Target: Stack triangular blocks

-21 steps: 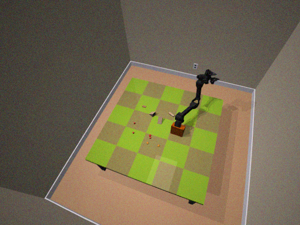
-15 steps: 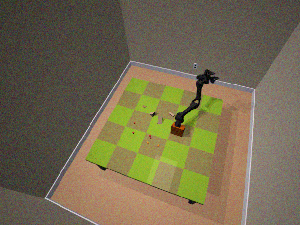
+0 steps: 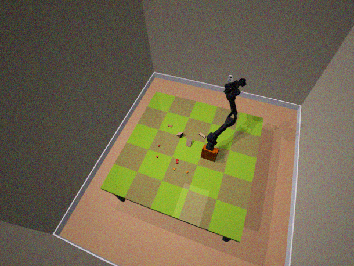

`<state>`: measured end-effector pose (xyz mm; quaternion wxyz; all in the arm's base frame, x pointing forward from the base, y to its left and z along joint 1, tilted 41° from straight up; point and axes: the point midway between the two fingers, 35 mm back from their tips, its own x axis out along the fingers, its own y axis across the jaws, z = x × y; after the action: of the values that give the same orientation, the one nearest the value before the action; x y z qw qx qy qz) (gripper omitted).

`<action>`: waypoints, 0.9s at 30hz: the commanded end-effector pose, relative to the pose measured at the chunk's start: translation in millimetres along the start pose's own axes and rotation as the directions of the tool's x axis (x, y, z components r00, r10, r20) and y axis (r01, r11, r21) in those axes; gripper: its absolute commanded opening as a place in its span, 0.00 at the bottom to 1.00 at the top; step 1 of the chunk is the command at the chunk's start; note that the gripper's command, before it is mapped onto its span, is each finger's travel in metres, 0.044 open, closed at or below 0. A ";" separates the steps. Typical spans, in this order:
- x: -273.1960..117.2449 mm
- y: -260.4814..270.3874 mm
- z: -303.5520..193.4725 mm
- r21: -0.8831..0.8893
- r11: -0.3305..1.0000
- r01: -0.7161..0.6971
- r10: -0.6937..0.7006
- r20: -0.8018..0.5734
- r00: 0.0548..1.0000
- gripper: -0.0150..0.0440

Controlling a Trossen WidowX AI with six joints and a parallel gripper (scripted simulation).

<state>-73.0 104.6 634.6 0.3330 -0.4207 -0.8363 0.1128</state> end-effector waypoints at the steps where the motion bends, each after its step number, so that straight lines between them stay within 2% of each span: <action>1: 7.9 52.3 -20.6 0.197 0.974 -0.116 0.135 -0.086 0.987 1.00; 5: 6.7 118.4 -43.3 0.431 0.878 -0.207 0.307 -0.177 0.935 1.00; 9: -5.9 181.1 -61.1 0.627 0.744 -0.231 0.470 -0.245 0.848 1.00; 14: -28.6 225.3 -71.8 0.660 0.693 -0.290 0.590 -0.290 0.753 1.00; 20: -55.2 275.4 -81.4 0.798 0.558 -0.227 0.711 -0.319 0.627 1.00; 27: -132.6 367.3 -88.3 0.946 0.322 0.036 0.900 -0.318 0.297 1.00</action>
<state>227.3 223.9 508.0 0.7422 -0.4705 -0.2942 0.3758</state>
